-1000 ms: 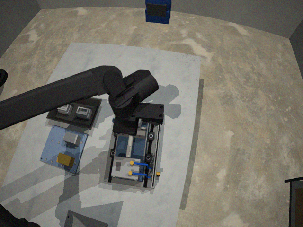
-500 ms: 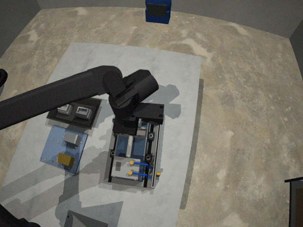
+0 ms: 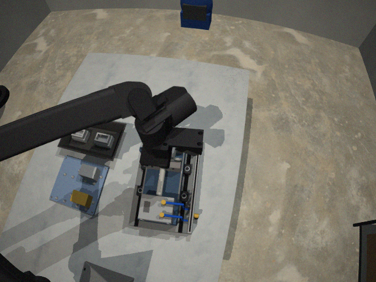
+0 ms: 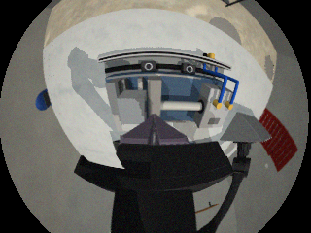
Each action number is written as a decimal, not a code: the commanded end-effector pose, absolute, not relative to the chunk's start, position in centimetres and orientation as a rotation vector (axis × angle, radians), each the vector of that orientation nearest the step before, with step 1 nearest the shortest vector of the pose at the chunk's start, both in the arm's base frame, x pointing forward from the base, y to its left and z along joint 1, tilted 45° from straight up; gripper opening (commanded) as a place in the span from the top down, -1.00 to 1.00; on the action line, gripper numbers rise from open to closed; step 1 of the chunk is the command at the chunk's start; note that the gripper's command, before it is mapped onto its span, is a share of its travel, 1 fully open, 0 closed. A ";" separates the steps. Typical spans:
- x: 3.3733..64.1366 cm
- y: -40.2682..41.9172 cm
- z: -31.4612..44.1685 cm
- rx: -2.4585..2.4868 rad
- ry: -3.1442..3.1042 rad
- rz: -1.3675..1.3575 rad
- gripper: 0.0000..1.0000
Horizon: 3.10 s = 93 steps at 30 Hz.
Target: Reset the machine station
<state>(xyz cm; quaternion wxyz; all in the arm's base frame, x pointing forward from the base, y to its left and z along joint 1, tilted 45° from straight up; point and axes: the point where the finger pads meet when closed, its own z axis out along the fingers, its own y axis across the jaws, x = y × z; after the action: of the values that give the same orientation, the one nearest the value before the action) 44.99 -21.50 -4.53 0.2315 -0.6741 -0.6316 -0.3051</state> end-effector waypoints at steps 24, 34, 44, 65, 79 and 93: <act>45.4 -20.7 -4.7 -1.839 -1.731 -0.830 1.00; 45.3 -20.6 -4.7 -1.839 -1.731 -0.830 1.00; 45.5 -20.8 -4.4 -1.841 -1.739 -0.834 1.00; 45.9 -21.1 -4.1 -1.845 -1.750 -0.839 1.00; 45.9 -21.1 -4.1 -1.845 -1.751 -0.839 1.00; 45.8 -20.9 -4.4 -1.845 -1.748 -0.838 1.00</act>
<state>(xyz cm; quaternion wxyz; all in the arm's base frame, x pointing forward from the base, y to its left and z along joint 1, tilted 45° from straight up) 44.90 -21.38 -4.59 0.2332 -0.6744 -0.6308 -0.3049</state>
